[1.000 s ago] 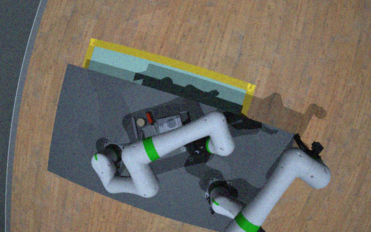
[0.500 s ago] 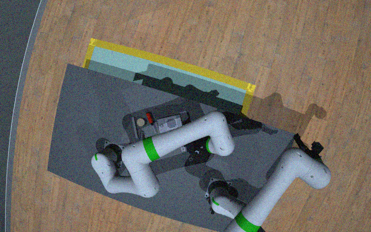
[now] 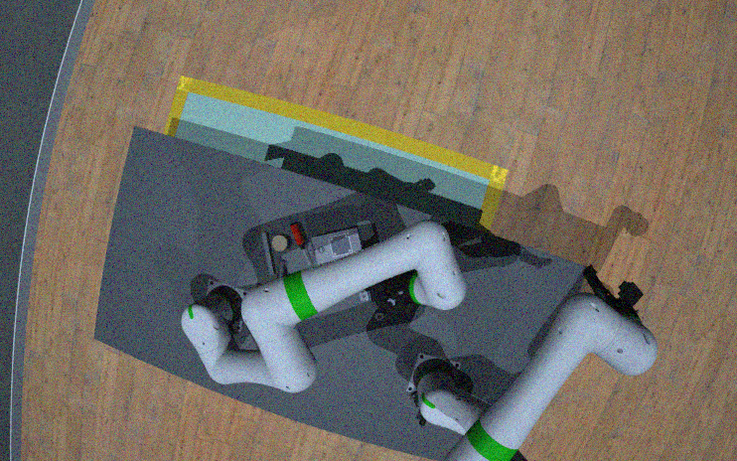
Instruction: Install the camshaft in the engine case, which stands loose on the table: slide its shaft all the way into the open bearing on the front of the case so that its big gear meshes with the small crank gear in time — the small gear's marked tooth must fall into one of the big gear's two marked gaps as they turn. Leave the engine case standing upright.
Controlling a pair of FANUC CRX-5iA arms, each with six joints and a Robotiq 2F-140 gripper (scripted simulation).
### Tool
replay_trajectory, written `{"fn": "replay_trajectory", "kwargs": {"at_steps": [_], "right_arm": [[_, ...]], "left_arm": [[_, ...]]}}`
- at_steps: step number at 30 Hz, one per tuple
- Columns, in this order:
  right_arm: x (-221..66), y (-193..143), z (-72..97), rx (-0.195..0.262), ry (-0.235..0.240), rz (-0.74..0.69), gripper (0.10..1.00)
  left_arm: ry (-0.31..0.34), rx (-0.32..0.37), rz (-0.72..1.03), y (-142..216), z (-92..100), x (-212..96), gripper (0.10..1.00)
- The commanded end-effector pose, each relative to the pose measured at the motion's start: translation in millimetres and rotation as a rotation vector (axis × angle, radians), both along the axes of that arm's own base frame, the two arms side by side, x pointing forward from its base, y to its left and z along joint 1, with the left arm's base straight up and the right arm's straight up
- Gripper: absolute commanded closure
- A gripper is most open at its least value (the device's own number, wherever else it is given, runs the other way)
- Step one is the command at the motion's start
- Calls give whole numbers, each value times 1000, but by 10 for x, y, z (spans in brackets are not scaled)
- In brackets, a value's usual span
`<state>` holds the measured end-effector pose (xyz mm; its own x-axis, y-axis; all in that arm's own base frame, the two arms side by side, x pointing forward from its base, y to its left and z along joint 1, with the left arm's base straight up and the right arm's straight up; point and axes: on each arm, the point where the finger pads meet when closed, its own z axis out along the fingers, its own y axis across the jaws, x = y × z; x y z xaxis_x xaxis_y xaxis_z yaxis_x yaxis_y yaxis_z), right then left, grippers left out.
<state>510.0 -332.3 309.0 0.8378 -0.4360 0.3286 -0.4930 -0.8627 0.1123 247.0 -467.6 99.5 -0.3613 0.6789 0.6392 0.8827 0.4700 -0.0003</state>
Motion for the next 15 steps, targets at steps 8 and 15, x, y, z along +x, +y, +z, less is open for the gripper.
{"fn": "replay_trajectory", "kwargs": {"at_steps": [8,15], "right_arm": [[2,-3,13,-1,-2,0,98],[2,-3,13,-1,-2,0,98]], "left_arm": [[-1,-2,0,15,10,35,956],[-1,-2,0,43,10,87,956]]}}
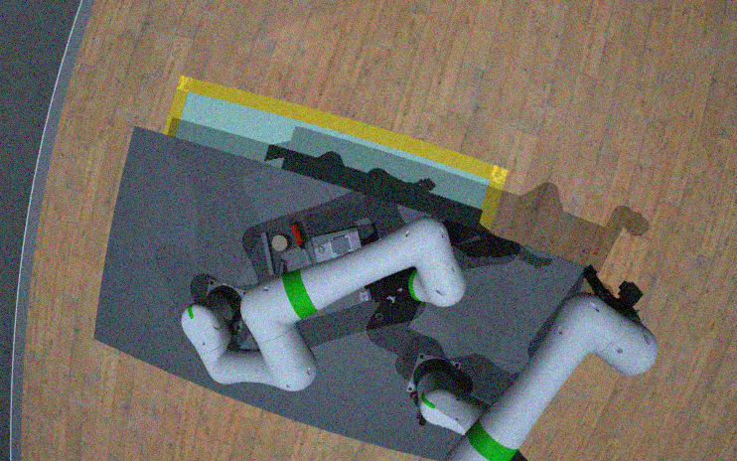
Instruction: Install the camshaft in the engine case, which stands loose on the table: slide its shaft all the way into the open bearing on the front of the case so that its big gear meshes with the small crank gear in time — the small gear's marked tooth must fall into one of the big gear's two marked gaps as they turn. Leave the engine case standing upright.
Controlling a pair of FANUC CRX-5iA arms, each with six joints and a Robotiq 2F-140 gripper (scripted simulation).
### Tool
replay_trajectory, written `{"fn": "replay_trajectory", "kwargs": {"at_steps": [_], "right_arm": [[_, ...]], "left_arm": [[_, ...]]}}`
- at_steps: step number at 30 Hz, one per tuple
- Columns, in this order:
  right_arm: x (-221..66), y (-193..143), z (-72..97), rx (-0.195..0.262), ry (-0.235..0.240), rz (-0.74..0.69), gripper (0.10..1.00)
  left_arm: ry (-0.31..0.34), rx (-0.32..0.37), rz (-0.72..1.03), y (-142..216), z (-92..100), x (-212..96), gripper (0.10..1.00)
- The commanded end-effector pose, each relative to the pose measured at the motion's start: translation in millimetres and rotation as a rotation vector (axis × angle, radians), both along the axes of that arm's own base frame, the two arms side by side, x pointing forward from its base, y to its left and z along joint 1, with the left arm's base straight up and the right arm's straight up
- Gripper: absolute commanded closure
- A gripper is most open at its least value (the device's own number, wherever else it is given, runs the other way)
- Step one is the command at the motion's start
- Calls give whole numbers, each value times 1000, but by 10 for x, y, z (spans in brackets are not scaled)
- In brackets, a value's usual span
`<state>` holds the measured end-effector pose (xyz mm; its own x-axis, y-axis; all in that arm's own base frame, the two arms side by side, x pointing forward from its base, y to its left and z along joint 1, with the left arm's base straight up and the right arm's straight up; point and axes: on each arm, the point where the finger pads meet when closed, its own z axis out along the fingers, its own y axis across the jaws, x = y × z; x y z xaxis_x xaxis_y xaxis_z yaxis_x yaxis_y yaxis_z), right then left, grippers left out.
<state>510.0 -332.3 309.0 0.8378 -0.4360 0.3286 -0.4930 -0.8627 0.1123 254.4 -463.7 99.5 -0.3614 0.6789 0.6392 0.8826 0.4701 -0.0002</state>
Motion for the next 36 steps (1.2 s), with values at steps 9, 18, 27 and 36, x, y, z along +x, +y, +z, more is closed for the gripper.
{"fn": "replay_trajectory", "kwargs": {"at_steps": [9,18,27,36], "right_arm": [[2,-3,13,-1,-2,0,98],[2,-3,13,-1,-2,0,98],[2,-3,13,-1,-2,0,98],[2,-3,13,-1,-2,0,98]], "left_arm": [[-1,-2,0,32,10,67,956],[-1,-2,0,55,10,109,956],[-1,-2,0,58,10,115,956],[-1,-2,0,58,10,115,956]]}}
